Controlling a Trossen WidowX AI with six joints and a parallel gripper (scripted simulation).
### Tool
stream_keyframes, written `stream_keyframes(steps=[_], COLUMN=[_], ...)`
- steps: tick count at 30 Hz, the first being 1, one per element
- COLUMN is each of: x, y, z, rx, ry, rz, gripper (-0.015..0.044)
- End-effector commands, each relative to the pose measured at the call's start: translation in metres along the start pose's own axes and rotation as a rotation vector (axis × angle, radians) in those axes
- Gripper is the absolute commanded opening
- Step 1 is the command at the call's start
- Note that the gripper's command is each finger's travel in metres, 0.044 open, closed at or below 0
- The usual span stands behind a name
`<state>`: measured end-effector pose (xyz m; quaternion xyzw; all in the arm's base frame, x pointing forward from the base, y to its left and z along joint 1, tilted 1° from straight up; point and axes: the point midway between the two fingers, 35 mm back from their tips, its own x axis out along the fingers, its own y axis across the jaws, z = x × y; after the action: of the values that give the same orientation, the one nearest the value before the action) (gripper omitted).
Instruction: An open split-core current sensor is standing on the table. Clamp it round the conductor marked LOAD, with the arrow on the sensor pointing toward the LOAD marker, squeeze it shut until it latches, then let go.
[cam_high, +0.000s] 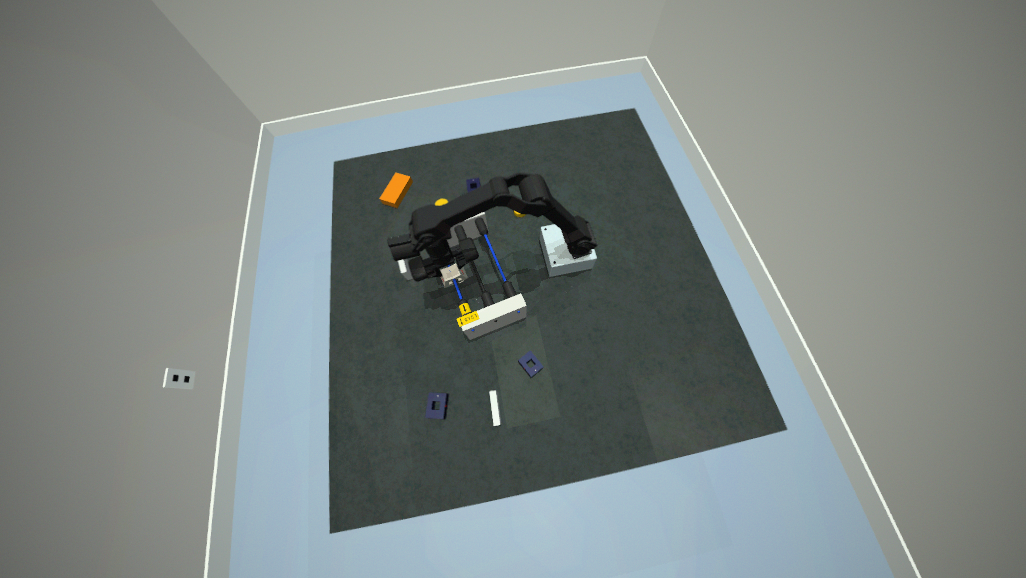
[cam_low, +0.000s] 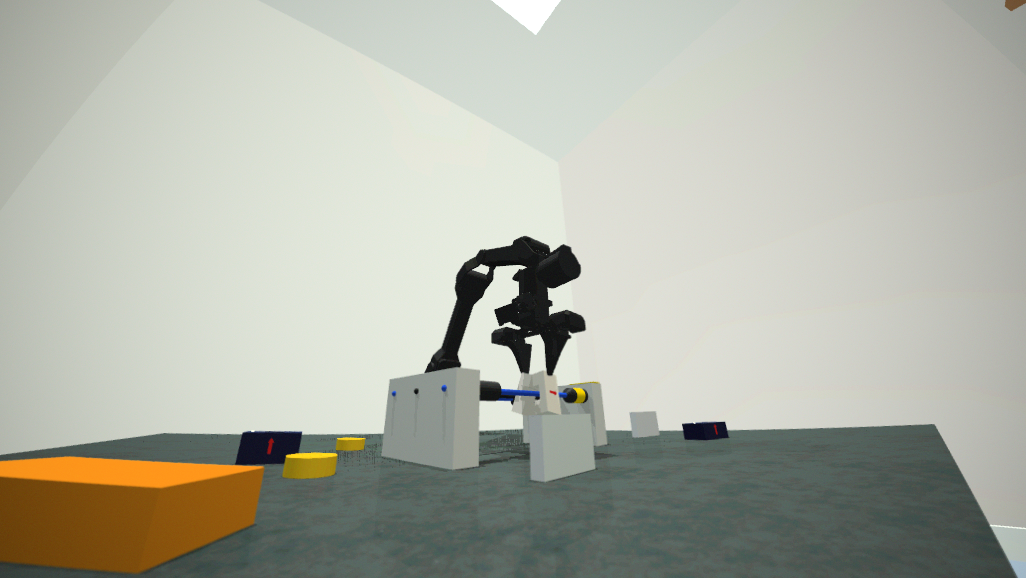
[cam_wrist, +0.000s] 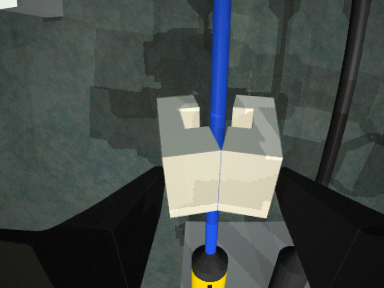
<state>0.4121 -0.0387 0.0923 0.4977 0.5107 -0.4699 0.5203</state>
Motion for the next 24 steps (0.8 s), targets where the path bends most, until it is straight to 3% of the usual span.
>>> stream_keyframes(steps=[1,18,24], x=[-0.0004,-0.0004,-0.0004], y=[-0.0003,-0.0003,-0.0003], z=[0.0000,0.0000,0.0000], rx=[0.000,0.000,0.000], ry=[0.000,0.000,0.000], rz=[-0.001,-0.001,-0.001], gripper=[0.0000,0.0440,0.0440])
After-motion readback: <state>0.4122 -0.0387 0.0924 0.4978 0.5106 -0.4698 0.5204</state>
